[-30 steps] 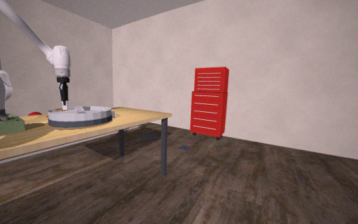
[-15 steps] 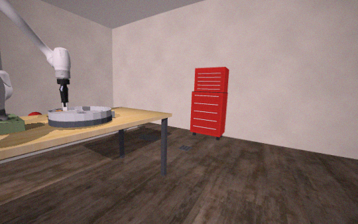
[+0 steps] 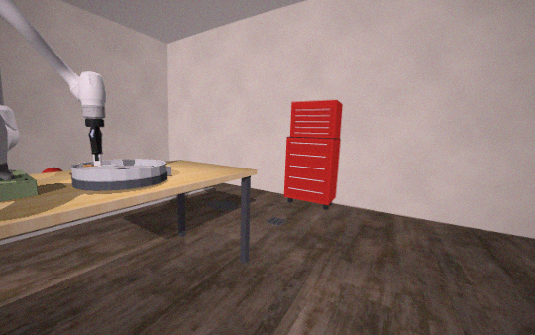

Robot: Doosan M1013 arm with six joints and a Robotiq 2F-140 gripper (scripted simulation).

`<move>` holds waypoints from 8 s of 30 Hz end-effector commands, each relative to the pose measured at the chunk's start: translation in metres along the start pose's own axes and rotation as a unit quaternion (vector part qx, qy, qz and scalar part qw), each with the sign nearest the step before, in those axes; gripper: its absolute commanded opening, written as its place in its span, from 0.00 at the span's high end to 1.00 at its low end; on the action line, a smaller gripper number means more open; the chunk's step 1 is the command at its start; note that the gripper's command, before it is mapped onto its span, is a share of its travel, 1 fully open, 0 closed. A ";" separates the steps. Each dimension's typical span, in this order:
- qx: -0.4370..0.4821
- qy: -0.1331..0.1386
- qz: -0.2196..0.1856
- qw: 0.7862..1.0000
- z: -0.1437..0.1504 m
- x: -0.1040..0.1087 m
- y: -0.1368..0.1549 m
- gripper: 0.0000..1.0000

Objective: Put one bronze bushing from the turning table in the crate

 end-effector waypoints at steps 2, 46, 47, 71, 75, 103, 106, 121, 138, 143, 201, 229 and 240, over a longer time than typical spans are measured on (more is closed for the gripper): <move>-0.001 0.001 -0.004 1.000 0.002 -0.004 0.003 0.90; -0.001 0.001 -0.004 1.000 0.002 -0.004 0.003 1.00; -0.001 0.001 -0.004 1.000 0.002 -0.004 0.003 1.00; -0.001 0.001 -0.004 1.000 0.002 -0.003 0.003 1.00; -0.001 0.001 -0.004 1.000 0.002 0.006 0.003 1.00; -0.001 0.001 -0.004 1.000 0.002 0.065 0.003 1.00; -0.001 0.001 -0.004 1.000 0.002 0.065 0.003 1.00; -0.001 0.001 -0.004 1.000 0.002 0.065 0.003 1.00; -0.001 0.001 -0.004 1.000 -0.001 0.065 0.003 1.00; -0.001 0.001 -0.004 1.000 -0.015 0.065 0.006 1.00; -0.001 0.001 -0.004 1.000 -0.340 0.065 0.070 1.00; -0.001 0.001 -0.004 1.000 -0.340 0.065 0.070 1.00; -0.001 0.001 -0.004 1.000 -0.342 0.065 0.073 1.00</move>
Point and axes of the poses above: the point where the finger pads meet when closed, its own x axis back along the fingers, its own z axis across the jaws, y = z × x, the point moved 8 cm from there along x, back along the fingers, and after that the axes turned 5 degrees about x, right-handed, at the moved point
